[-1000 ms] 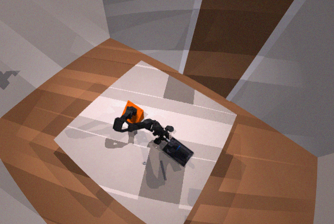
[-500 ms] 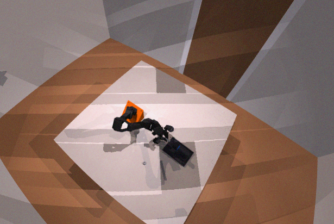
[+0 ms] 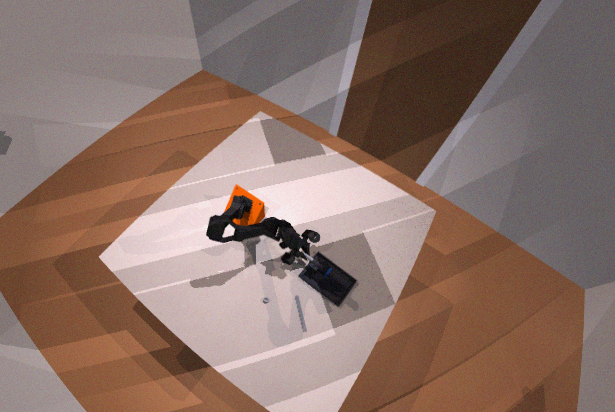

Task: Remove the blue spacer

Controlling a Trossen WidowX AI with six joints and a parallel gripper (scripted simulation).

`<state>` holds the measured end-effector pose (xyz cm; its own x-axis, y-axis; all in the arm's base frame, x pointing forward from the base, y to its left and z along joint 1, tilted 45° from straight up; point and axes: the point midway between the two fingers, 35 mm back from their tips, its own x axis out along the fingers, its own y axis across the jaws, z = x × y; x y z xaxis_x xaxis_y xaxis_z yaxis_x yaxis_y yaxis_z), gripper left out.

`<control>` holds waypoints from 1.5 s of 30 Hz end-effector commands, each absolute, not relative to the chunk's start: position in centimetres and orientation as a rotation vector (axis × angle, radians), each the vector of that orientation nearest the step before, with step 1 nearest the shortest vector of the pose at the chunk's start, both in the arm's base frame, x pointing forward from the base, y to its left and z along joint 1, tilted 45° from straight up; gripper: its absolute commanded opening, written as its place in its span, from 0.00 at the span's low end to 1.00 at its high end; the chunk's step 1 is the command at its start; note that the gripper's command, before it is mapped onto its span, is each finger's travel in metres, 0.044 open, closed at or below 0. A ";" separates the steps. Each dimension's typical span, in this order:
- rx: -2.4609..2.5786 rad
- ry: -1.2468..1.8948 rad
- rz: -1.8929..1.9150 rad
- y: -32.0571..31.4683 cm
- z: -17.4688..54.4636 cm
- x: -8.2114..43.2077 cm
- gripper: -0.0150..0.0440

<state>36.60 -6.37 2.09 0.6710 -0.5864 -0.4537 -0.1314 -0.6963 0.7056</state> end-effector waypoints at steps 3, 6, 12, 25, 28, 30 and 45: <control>2.235 -0.551 -0.910 -6.3 2.0 36.4 0.25; 2.235 -0.551 -0.910 -6.3 2.0 36.3 0.25; 2.235 -0.551 -0.910 -6.3 2.0 36.3 0.25; 2.235 -0.551 -0.910 -6.3 2.0 36.1 0.25; 2.235 -0.551 -0.910 -6.3 2.0 36.1 0.25; 2.235 -0.551 -0.910 -6.3 2.0 36.1 0.25; 2.235 -0.551 -0.910 -6.3 2.0 35.9 0.25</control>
<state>36.17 -6.31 2.07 0.6714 -0.5862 -0.4534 -0.1305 -0.6958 0.7063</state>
